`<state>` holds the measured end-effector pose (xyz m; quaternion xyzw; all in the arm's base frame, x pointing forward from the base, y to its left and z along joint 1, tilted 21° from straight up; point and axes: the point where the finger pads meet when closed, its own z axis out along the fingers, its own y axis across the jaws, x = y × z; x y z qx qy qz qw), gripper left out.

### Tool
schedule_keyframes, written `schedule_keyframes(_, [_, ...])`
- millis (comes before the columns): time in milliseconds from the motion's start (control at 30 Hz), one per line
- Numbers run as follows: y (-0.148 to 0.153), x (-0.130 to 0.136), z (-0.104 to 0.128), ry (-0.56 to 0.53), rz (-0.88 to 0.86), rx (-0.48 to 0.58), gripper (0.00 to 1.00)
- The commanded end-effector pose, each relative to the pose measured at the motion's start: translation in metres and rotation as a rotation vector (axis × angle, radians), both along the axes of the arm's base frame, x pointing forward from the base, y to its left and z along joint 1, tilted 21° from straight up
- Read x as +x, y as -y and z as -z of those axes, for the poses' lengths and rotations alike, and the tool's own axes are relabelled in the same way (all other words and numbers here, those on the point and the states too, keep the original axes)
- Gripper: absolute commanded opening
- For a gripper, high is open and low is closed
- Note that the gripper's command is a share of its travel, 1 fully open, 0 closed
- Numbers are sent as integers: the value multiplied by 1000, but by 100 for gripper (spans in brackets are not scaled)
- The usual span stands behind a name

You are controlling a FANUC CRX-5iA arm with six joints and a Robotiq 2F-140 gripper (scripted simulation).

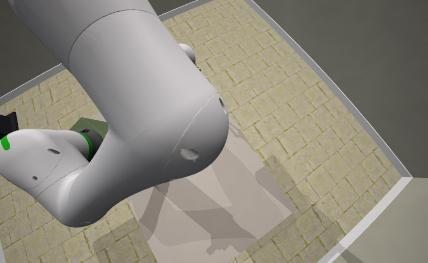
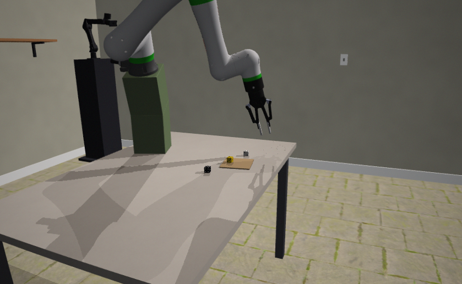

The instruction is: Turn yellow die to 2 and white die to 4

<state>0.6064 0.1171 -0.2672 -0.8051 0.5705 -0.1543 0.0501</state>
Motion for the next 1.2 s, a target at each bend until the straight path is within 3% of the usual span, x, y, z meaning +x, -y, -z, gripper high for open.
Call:
schedule_keyframes(0, [12,-30,-5,-102,42,-117,25])
schedule_keyframes(100, [22,-56,-8,-132,48,-170,25])
schedule_keyframes(367, [33,-84,-13,-169,55,-229,25])
schedule_keyframes(400, [33,-84,-13,-169,55,-229,100])
schedule_keyframes(833, [33,-84,-13,-173,34,-234,100])
schedule_keyframes(1167, [39,-82,-5,-245,-307,-313,100])
